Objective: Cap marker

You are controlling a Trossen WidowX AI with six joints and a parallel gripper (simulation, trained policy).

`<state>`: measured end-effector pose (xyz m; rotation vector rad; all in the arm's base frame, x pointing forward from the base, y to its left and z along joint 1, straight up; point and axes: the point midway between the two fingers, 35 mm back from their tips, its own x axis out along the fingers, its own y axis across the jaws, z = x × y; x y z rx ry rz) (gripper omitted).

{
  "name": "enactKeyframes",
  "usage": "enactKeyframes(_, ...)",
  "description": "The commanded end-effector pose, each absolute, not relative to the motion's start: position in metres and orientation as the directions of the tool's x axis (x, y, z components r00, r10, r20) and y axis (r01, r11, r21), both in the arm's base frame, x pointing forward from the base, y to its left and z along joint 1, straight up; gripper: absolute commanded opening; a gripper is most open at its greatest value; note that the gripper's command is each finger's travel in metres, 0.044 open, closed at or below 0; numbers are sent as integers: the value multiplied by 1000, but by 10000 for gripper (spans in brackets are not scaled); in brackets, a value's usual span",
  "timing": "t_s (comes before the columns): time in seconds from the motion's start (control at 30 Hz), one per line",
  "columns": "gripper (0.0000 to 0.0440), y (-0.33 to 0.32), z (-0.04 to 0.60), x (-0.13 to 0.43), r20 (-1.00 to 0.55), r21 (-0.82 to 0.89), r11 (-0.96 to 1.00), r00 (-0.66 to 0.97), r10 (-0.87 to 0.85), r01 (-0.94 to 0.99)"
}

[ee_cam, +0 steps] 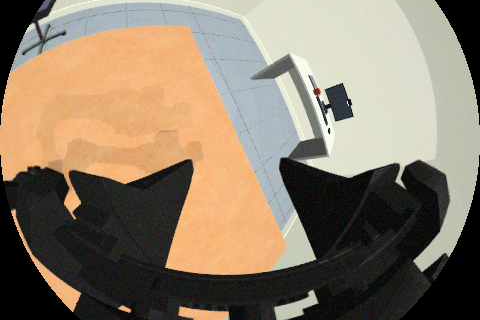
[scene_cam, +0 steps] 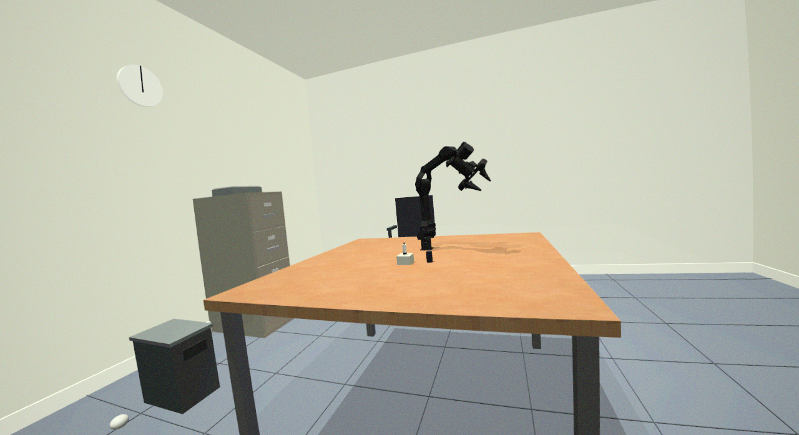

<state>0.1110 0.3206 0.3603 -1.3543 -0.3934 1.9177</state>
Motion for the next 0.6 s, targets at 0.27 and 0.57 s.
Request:
enactKeyframes(0.27, 333, 307, 336, 137, -743, -546, -712, -140, 655, -441)
enactKeyframes(0.57, 331, 291, 320, 157, -788, -489, -729, -117, 605, -479)
